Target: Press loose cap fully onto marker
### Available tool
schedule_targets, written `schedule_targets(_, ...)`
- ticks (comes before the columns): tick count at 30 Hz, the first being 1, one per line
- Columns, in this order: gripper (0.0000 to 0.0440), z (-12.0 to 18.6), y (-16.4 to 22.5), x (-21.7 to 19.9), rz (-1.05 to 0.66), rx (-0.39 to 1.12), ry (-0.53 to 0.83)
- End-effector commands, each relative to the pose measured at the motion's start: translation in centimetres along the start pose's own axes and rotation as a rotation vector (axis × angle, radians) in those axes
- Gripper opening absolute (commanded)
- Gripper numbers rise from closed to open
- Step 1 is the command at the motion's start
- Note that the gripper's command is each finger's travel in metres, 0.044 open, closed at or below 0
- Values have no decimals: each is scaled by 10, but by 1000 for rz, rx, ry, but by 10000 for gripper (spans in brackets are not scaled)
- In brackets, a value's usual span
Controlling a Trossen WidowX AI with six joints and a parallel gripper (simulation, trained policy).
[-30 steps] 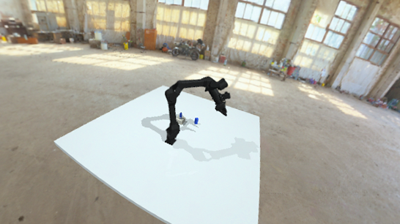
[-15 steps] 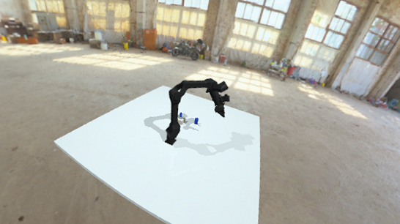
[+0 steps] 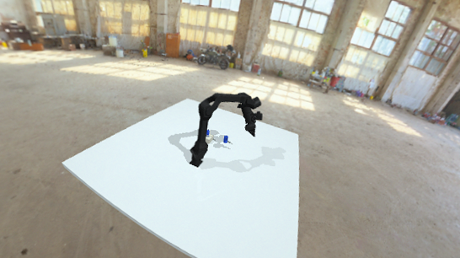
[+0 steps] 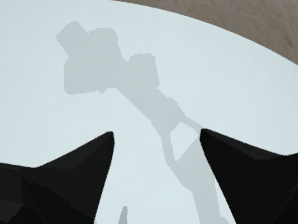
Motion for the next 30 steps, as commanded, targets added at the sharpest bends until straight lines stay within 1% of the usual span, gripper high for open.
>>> schedule_targets(1,320,-5,7,9,-2,33,-5)
schedule_targets(30,319,-25,64,70,-7,247,-22)
Point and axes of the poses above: the point midway between the two fingers, 35 mm back from their tips, its own z axis back along the fingers, its own x axis across the jaws, y = z × x, the point moved 2 cm from there along z, back along the fingers
